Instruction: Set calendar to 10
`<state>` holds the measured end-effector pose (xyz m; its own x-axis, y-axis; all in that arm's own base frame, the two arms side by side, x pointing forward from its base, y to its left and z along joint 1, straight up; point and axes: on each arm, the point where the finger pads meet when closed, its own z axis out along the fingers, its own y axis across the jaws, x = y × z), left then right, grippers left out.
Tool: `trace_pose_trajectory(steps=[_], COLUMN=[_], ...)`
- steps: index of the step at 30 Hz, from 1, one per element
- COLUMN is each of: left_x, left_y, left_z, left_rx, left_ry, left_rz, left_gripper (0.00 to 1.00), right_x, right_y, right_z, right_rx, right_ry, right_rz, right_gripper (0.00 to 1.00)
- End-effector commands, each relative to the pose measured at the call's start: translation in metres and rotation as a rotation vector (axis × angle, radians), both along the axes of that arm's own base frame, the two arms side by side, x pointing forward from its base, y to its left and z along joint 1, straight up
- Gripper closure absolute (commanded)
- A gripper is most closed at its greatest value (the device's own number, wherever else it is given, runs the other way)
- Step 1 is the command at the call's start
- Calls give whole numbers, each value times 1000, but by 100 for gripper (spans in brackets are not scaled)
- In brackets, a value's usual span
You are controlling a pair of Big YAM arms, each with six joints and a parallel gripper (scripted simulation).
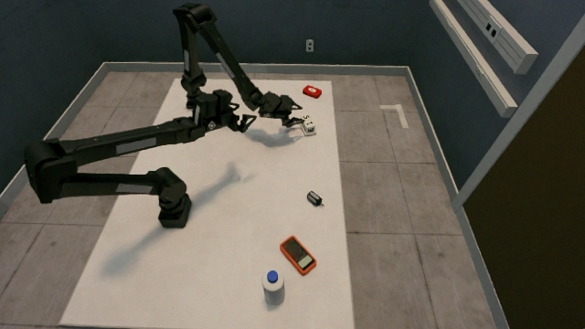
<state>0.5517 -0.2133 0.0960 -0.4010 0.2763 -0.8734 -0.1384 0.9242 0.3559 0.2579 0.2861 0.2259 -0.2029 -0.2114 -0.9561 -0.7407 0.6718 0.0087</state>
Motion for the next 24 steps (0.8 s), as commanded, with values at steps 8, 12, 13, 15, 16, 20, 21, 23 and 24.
trace_pose_trajectory(steps=[8, 12, 13, 15, 16, 20, 21, 23, 24], left_x=[67, 74, 75, 75, 75, 71, 69, 63, 60], left_y=[24, 31, 32, 33, 33, 34, 33, 30, 29], left_z=[10, 9, 9, 9, 9, 7, 7, 6, 6], left_rx=[309, 374, 387, 398, 398, 441, 448, 457, 459], left_ry=[389, 540, 575, 609, 609, 766, 801, 868, 901], left_rz=[-203, -315, -345, -374, -374, -523, -561, -638, -677], left_gripper=[31, 31, 31, 31, 31, 31, 31, 31, 31], right_x=[4, 4, 4, 4, 4, 4, 4, 4, 4], right_y=[1, 1, 1, 1, 1, 1, 1, 1, 1], right_z=[7, 7, 7, 7, 7, 7, 7, 7, 7], right_rx=[11, 11, 11, 11, 11, 11, 11, 11, 11], right_ry=[-22, -22, -22, -22, -22, -22, -22, -22, -22], right_rz=[-2, -2, -2, -2, -2, -2, -2, -2, -2], right_gripper=[0, 0, 0, 0, 0, 0, 0, 0, 0])
